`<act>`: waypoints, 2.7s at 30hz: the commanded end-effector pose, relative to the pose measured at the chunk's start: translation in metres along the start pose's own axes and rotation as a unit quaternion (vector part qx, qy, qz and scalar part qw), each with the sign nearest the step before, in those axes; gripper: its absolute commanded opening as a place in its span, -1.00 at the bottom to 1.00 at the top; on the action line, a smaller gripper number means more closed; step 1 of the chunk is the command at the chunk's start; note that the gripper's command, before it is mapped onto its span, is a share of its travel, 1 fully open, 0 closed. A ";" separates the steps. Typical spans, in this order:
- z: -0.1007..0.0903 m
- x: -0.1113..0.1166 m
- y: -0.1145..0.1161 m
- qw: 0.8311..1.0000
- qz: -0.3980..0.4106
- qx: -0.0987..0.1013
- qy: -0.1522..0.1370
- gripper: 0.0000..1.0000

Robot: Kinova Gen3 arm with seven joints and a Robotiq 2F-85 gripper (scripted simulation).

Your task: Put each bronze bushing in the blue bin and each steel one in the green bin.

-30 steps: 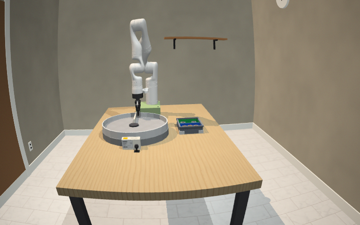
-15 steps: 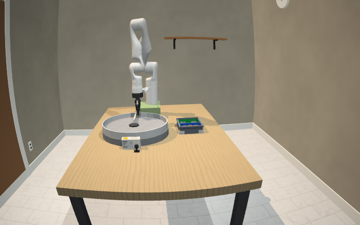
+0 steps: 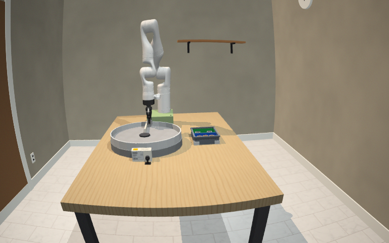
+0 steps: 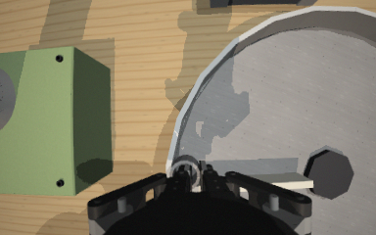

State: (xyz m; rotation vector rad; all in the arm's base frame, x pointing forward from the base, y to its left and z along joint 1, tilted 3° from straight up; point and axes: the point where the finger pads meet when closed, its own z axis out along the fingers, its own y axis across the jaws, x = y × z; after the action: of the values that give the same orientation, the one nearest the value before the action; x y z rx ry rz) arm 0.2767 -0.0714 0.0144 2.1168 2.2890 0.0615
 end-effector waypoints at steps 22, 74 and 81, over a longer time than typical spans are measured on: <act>-0.008 -0.001 0.000 1.000 0.001 -0.001 -0.001 -1.00; -0.066 0.000 0.000 1.000 0.001 -0.001 -0.001 -1.00; -0.066 0.011 0.003 1.000 0.000 -0.001 0.000 -1.00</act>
State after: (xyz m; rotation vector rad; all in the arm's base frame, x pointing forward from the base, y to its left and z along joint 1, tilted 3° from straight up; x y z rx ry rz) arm 0.2735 -0.0711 0.0799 2.1281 2.2788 0.0617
